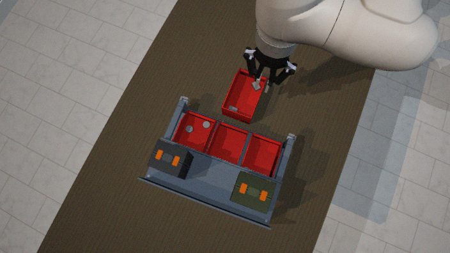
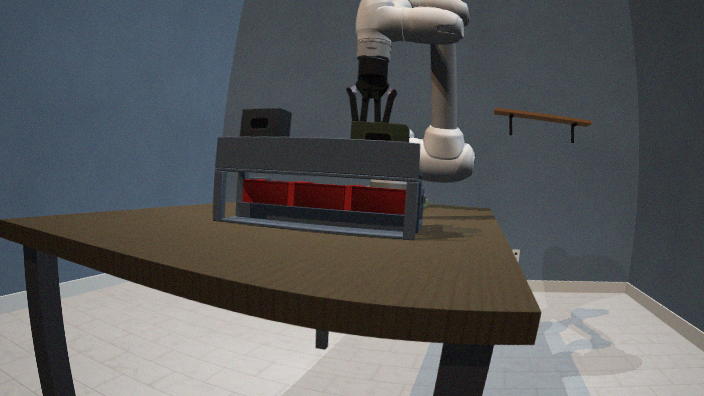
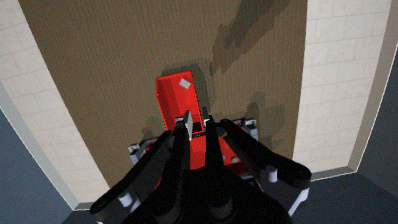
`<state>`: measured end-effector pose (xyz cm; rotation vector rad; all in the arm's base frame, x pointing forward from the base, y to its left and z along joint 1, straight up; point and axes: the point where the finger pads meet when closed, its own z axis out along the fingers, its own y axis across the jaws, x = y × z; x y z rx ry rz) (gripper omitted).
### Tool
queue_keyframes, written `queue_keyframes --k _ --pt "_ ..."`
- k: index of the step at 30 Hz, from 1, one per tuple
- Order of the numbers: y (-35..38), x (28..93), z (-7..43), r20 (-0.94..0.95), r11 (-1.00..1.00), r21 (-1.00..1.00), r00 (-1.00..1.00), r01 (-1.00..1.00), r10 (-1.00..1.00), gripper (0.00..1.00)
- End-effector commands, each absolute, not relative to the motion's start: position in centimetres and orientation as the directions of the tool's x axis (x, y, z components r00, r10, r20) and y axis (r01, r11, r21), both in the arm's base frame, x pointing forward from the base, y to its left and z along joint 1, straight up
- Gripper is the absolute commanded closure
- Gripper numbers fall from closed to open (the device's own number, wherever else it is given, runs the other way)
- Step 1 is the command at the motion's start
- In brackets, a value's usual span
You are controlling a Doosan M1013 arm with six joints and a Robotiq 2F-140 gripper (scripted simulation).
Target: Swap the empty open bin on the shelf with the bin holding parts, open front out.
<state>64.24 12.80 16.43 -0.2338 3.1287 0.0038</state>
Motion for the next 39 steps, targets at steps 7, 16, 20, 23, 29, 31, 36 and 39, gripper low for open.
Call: queue_keyframes --k 7,16,20,23,29,31,36,39 --pt "12.80 64.24 16.44 -0.004 0.989 0.002 -0.989 -0.149 -0.149 0.76" --pt "12.80 64.24 16.44 -0.004 0.989 0.002 -0.989 -0.149 -0.149 0.76" --pt "12.80 64.24 16.44 -0.004 0.989 0.002 -0.989 -0.149 -0.149 0.76" --pt "12.80 64.24 16.44 -0.004 0.989 0.002 -0.989 -0.149 -0.149 0.76" --pt "12.80 64.24 16.39 -0.004 0.989 0.002 -0.989 -0.149 -0.149 0.76" --pt "12.80 64.24 16.36 -0.004 0.989 0.002 -0.989 -0.149 -0.149 0.76" --pt "12.81 64.24 16.06 -0.005 0.989 0.002 -0.989 -0.149 -0.149 0.76" --pt "12.81 64.24 15.75 -0.005 0.989 0.002 -0.989 -0.149 -0.149 0.76"
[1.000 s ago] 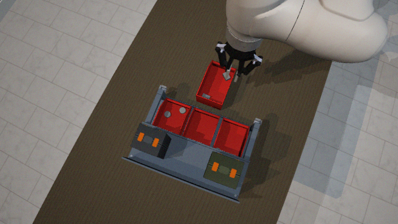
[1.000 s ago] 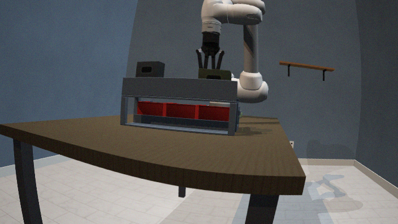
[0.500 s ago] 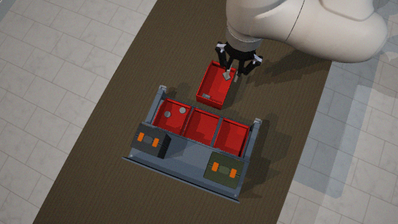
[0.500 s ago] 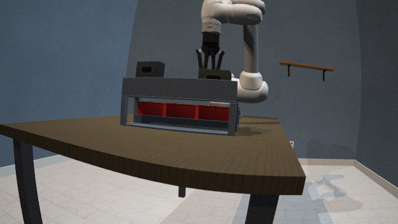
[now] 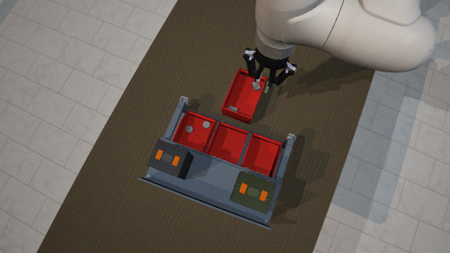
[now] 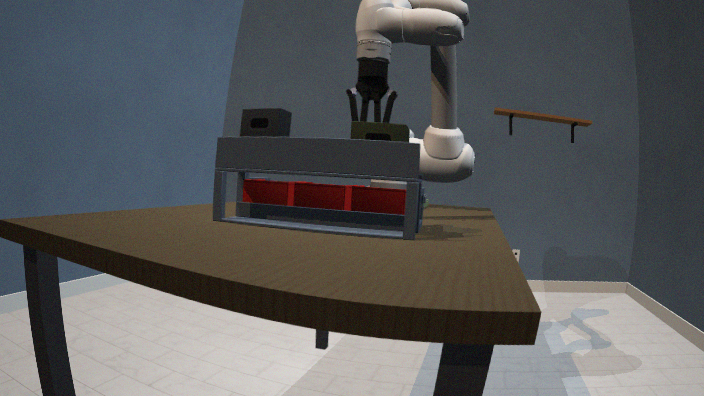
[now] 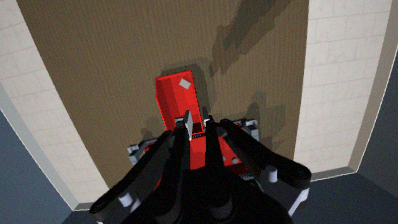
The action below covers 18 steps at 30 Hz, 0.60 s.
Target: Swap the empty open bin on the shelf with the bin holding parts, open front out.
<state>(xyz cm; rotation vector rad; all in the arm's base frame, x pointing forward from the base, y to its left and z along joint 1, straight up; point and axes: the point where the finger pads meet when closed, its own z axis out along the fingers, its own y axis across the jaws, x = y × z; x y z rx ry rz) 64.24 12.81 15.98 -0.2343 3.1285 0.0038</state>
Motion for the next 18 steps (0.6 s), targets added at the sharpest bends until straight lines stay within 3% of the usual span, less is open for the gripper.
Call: queue_keyframes --k 1,18 --pt "12.8 64.2 15.6 -0.005 0.989 0.002 -0.989 -0.149 -0.149 0.76" --pt "12.8 64.2 12.8 -0.005 0.989 0.002 -0.989 -0.149 -0.149 0.76"
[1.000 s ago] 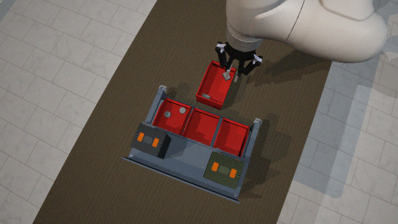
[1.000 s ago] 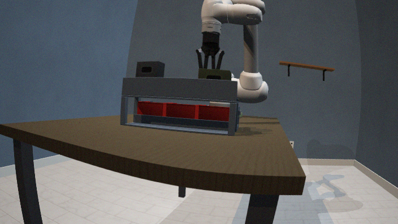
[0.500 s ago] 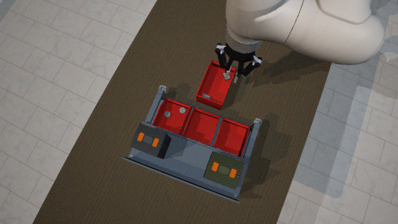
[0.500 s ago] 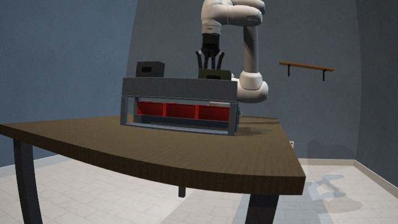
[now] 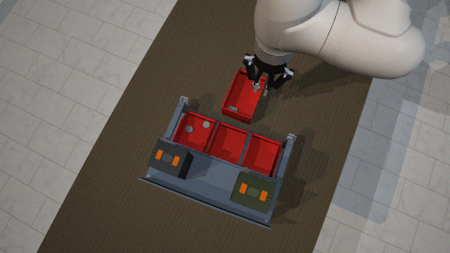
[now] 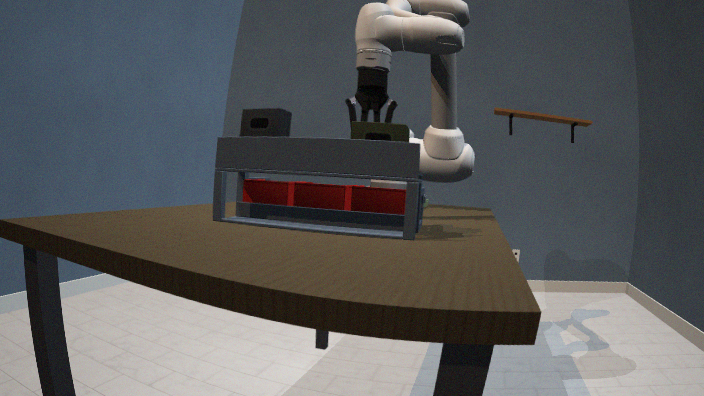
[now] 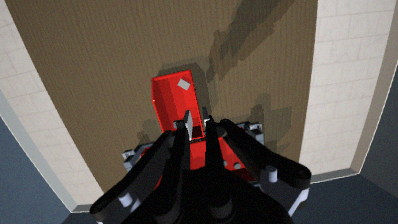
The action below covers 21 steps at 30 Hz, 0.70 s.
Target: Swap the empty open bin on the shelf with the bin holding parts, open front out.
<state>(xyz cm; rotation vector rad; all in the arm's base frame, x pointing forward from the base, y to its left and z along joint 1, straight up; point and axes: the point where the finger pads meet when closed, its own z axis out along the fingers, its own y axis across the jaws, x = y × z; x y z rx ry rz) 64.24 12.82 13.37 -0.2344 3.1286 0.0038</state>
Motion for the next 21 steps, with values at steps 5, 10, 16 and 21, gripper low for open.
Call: queue_keyframes --k 5,10,16,21 --pt "12.8 64.2 11.8 -0.005 0.989 0.002 -0.989 -0.149 -0.149 0.76" --pt "12.8 64.2 11.2 -0.005 0.989 0.002 -0.989 -0.149 -0.149 0.76" --pt "12.8 64.2 10.3 -0.005 0.989 0.002 -0.989 -0.149 -0.149 0.76" --pt "12.9 64.2 9.9 -0.005 0.989 0.002 -0.989 -0.149 -0.149 0.76"
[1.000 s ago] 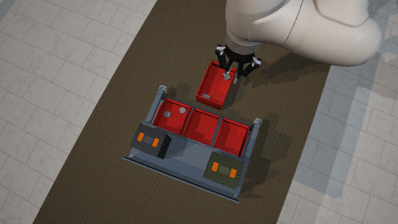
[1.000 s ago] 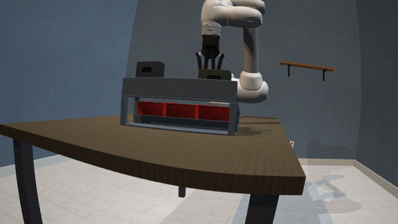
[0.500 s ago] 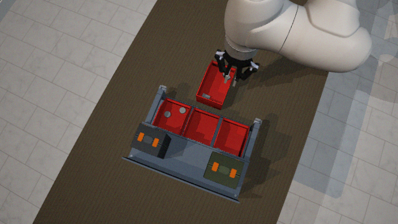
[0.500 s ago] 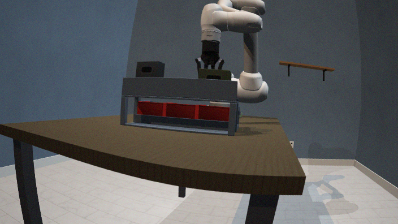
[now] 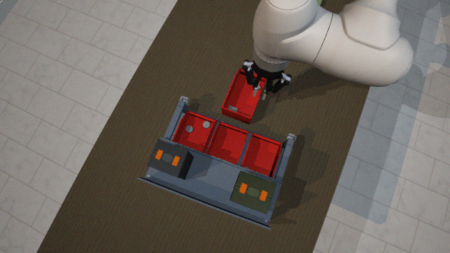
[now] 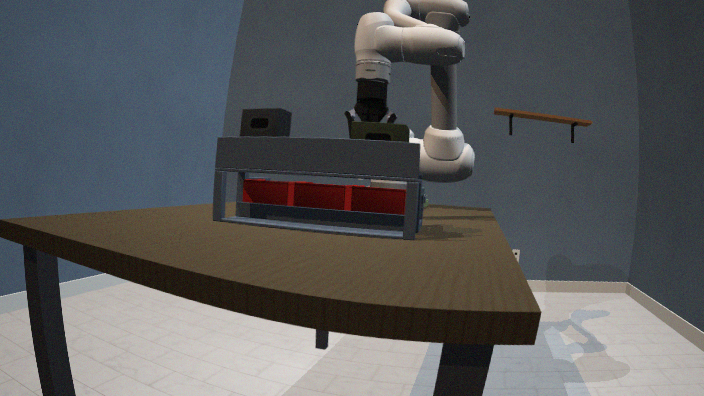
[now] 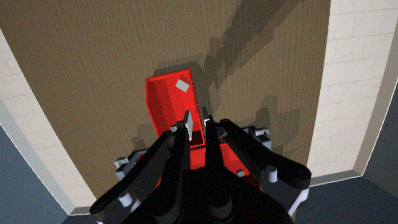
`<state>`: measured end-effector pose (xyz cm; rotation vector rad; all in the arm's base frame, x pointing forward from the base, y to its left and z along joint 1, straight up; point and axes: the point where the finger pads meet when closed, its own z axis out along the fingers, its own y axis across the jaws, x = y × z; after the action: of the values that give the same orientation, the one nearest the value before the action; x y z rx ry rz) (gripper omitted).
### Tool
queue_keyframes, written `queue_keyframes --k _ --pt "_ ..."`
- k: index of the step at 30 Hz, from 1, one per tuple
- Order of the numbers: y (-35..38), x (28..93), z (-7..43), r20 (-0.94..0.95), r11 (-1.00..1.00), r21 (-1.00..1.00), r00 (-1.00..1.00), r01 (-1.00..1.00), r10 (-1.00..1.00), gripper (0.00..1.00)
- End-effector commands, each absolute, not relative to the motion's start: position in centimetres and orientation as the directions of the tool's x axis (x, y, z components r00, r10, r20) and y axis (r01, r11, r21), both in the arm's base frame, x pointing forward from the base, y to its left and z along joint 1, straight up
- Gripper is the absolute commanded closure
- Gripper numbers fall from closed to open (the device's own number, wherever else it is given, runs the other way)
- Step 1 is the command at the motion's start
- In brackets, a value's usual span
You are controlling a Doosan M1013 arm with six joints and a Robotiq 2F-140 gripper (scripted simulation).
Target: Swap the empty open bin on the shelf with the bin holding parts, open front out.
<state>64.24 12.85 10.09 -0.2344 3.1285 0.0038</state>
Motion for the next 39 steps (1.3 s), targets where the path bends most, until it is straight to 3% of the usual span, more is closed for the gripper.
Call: queue_keyframes --k 1,39 --pt "12.85 64.24 9.82 -0.005 0.989 0.002 -0.989 -0.149 -0.149 0.76" --pt "12.85 64.24 9.31 -0.005 0.989 0.002 -0.989 -0.149 -0.149 0.76"
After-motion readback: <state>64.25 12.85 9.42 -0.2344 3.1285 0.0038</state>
